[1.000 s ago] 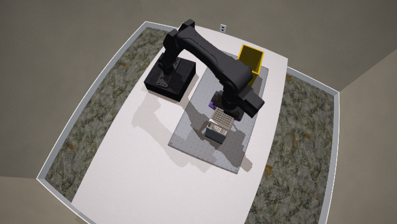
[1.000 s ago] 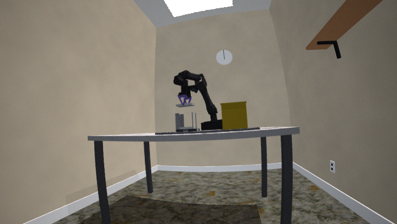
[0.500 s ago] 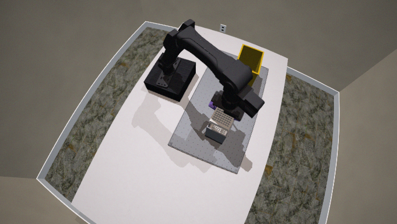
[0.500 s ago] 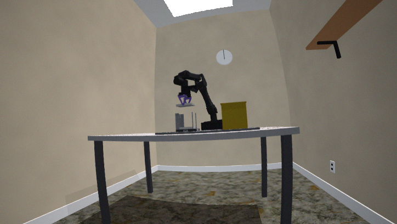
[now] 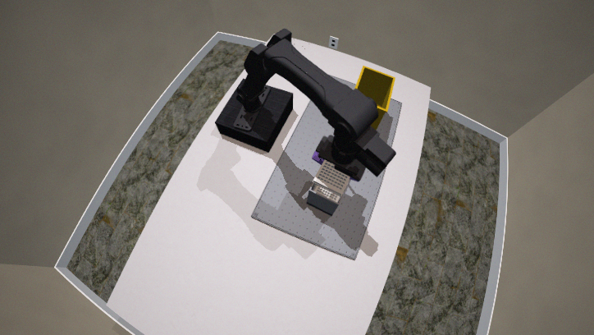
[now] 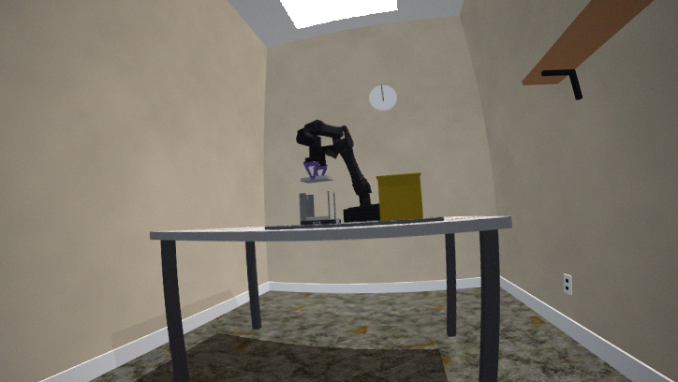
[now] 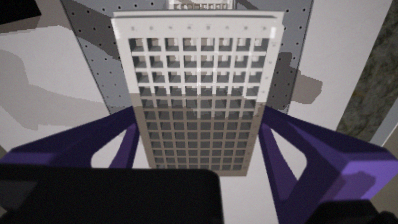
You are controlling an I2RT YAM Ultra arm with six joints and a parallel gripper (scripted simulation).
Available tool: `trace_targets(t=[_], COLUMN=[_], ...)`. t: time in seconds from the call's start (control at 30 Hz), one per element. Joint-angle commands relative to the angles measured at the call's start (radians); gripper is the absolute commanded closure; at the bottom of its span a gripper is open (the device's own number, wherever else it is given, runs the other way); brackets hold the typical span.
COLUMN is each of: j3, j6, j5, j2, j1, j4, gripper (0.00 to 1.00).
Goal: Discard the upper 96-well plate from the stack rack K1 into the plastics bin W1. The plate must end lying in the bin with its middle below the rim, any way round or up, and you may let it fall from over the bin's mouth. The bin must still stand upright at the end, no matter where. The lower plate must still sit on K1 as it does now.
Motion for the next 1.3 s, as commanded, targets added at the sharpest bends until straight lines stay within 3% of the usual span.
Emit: trace_targets(t=[0.0,0.47,0.57,1.27], j3=[0.031,0.031,-0.022,-0.132], j6=[0.006,0.006,-0.076,0.091], j5=[-0.003,-0.003,-0.004,-0.006], j2=[-0.011,-0.011,-0.036,-0.096], j1=[0.016,0.016,0.04,0.195], j4=[-0.016,-0.016,-0.005,0.04], gripper=[1.0,1.0,1.0,1.0])
